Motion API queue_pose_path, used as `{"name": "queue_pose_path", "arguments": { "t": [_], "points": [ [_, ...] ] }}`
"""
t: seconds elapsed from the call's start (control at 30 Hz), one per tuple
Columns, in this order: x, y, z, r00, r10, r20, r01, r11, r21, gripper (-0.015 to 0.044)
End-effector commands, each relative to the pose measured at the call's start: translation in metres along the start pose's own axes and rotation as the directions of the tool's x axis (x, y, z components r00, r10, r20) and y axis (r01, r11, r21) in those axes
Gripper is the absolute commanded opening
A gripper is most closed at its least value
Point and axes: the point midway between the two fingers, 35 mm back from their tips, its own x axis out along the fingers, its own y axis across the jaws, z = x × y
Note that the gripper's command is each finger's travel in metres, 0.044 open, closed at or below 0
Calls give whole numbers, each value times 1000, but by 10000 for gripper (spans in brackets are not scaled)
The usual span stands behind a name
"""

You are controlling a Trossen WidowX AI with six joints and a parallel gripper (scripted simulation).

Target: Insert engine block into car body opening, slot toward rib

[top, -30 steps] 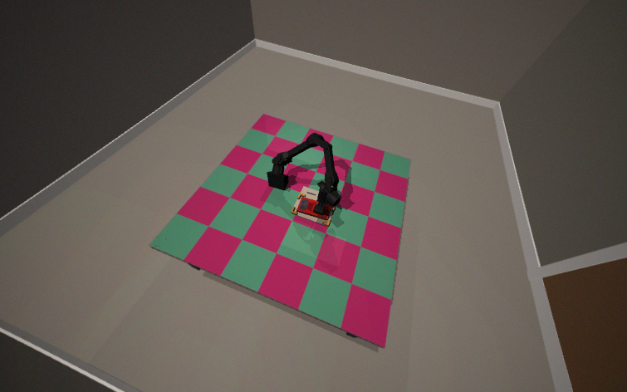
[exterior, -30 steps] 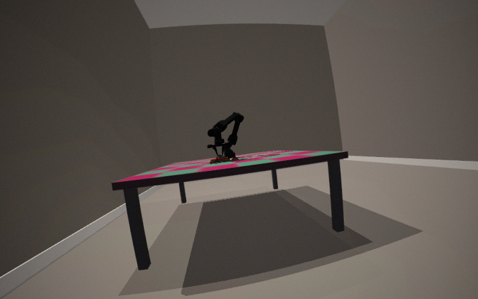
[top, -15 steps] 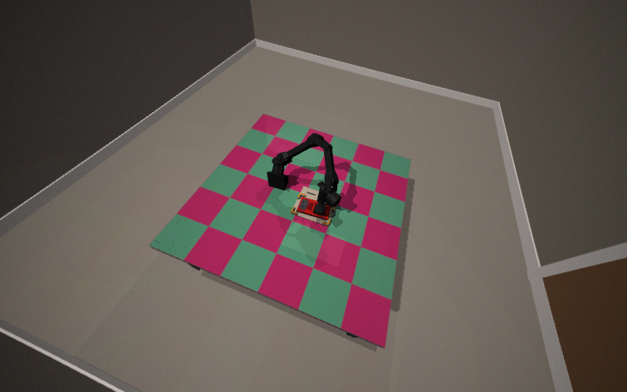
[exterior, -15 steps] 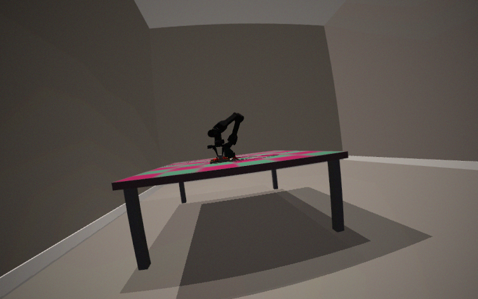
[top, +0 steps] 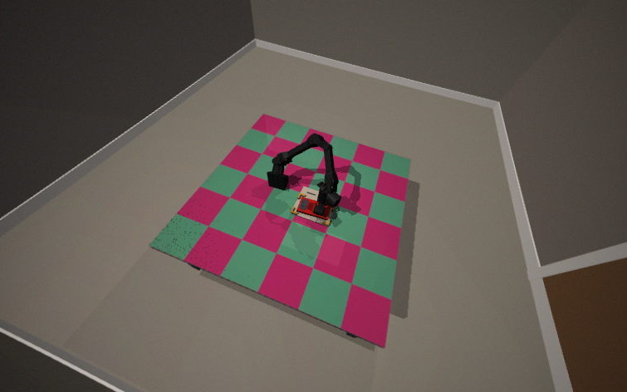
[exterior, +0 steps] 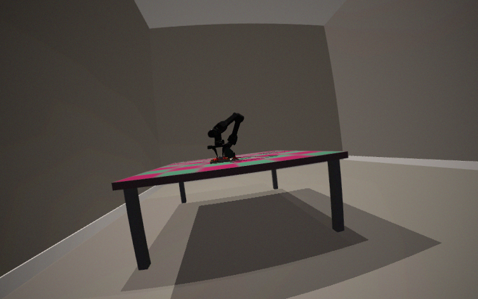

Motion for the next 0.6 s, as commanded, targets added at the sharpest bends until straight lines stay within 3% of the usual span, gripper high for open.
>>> {"name": "queue_pose_path", "arguments": {
  "t": [0.0,0.23,0.57],
  "points": [
    [0,0,0,1000,-1,0,1,1000,-1,264],
    [0,0,0,1000,-1,0,1,1000,-1,440],
    [-12,0,1,1000,1,2,-1,1000,3,440]
  ]
}}
